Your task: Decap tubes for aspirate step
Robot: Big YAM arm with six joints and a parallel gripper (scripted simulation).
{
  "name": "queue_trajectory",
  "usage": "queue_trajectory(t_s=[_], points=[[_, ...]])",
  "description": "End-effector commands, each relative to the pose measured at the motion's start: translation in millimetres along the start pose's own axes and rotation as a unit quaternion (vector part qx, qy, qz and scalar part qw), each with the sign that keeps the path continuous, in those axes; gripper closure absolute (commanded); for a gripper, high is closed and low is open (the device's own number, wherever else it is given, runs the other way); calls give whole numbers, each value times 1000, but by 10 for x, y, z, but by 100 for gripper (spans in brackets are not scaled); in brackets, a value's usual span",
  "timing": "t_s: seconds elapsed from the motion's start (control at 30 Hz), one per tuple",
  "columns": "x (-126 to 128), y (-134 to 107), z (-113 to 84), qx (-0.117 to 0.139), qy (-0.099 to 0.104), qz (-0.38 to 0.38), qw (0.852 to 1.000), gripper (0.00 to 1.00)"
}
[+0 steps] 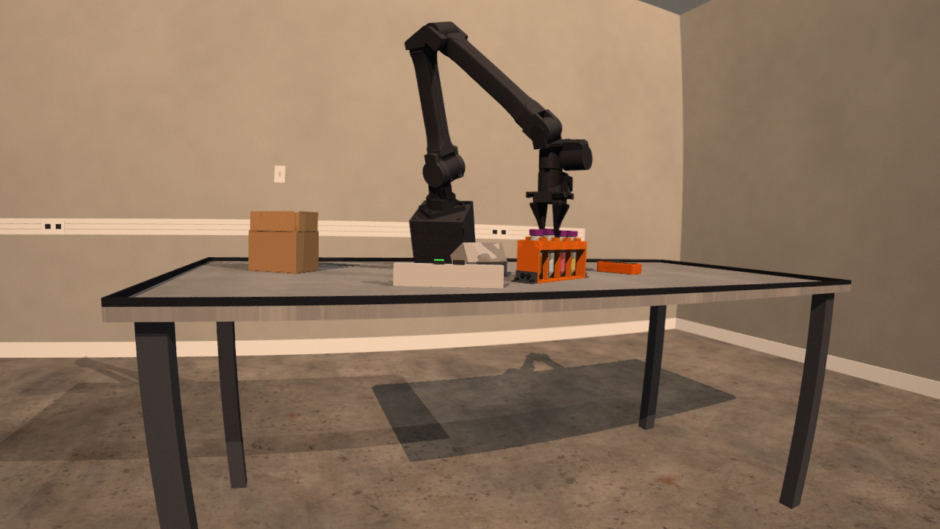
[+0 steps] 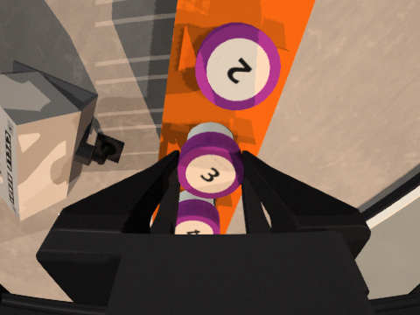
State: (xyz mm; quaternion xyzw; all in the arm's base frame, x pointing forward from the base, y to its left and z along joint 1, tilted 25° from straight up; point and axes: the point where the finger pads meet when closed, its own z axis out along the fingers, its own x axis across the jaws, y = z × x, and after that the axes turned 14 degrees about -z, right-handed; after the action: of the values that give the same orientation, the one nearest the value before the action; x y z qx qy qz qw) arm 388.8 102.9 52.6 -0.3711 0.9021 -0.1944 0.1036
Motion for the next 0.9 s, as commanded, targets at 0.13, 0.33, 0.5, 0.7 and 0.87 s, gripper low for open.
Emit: queue_trajectory(t_s=[0.13,0.33,0.5,0.7,0.87], points=[[-90,-36,-54,2,-9,-6,1000,100],[-55,59,2,-3,0,88,996,100],[-54,60,10,-3,1,212,977,100],[-52,56,15,-3,1,309,951,100],[-62,50,13,-3,-1,426,905,100]])
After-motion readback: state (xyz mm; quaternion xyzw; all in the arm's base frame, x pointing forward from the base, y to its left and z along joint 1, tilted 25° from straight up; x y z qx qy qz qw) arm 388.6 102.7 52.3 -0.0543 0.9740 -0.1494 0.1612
